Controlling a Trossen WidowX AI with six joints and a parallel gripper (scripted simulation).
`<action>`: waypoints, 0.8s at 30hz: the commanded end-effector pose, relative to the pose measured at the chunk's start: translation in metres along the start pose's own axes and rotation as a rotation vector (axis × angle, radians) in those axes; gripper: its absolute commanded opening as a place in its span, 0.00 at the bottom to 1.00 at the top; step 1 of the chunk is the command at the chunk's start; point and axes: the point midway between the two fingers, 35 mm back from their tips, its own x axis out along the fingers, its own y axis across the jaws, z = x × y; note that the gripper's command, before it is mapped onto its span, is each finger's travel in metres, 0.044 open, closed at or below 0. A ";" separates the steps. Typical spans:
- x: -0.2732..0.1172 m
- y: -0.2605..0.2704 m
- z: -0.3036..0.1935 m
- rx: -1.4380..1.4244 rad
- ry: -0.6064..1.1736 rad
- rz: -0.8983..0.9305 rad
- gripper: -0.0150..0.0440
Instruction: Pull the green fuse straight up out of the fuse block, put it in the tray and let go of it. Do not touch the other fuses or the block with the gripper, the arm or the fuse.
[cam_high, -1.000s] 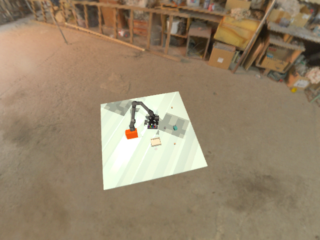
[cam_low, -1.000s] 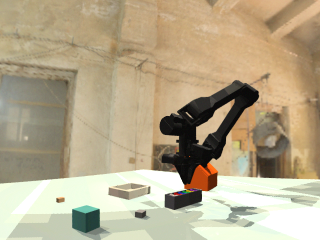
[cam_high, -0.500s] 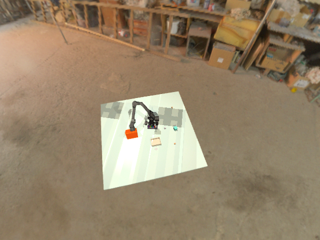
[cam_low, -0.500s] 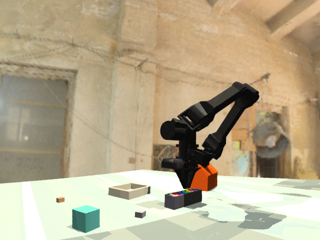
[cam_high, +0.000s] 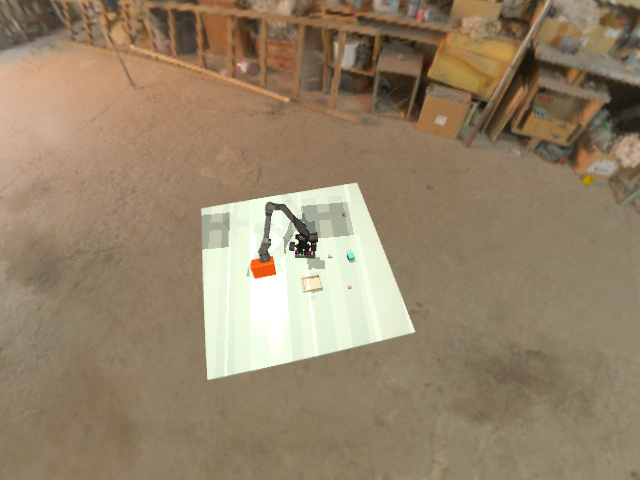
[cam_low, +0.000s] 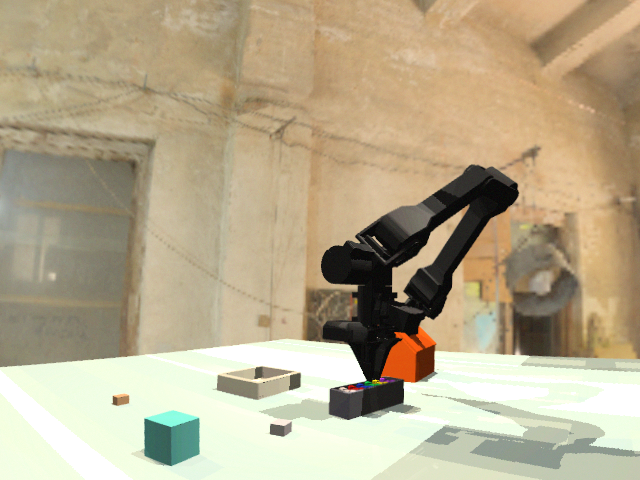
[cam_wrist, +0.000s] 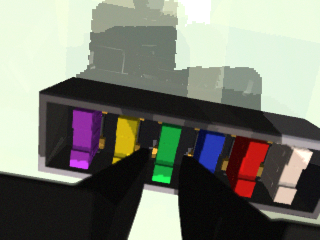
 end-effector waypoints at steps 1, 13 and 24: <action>0.000 0.000 0.000 0.004 -0.004 -0.002 0.38; 0.010 0.000 0.001 0.004 -0.004 -0.002 0.38; 0.009 0.000 0.000 -0.001 0.000 0.001 0.29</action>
